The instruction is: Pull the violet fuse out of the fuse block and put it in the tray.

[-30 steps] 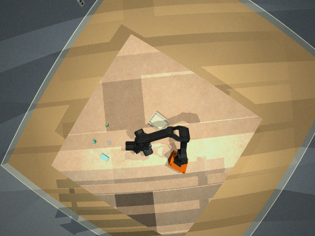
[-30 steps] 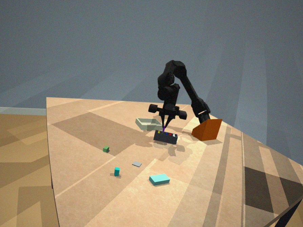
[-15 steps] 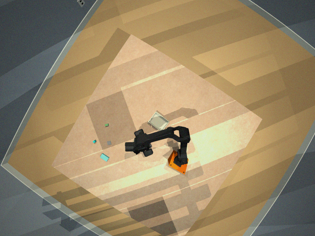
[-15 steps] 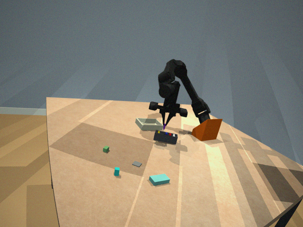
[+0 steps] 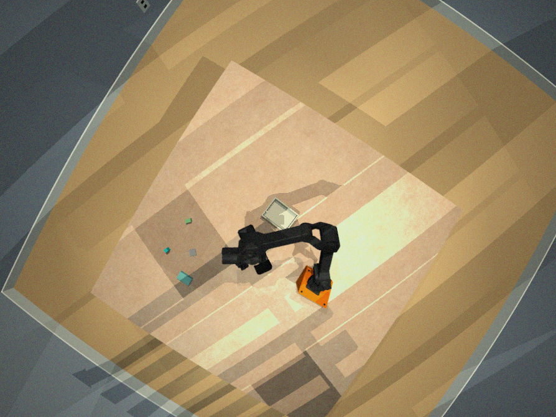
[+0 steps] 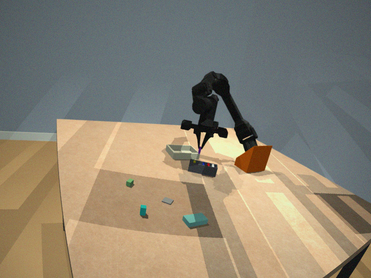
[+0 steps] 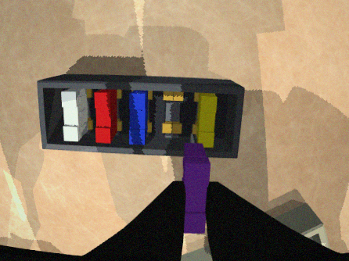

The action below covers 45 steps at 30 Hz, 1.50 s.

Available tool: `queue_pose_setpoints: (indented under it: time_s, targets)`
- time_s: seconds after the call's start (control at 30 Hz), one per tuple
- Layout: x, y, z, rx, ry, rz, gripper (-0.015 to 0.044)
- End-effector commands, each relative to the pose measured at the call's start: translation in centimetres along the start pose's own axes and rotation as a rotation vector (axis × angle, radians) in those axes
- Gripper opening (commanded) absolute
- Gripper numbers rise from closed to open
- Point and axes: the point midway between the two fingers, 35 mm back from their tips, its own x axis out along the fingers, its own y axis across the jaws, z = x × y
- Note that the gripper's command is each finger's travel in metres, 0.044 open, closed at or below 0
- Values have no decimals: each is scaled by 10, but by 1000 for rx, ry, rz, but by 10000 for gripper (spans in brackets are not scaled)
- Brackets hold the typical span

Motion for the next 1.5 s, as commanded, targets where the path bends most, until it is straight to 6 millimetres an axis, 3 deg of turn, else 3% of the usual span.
queue_pose_setpoints:
  time_s: [0.0,0.33,0.63,0.83,1.47]
  targets:
    - [-1,-18,-21,9,-3,1,0]
    - [-1,-51,-82,8,-3,-1,0]
    - [-1,-68,-138,10,12,-8,0]
    - [0,-68,-139,10,12,-8,0]
    - [30,-69,-139,11,12,-9,0]
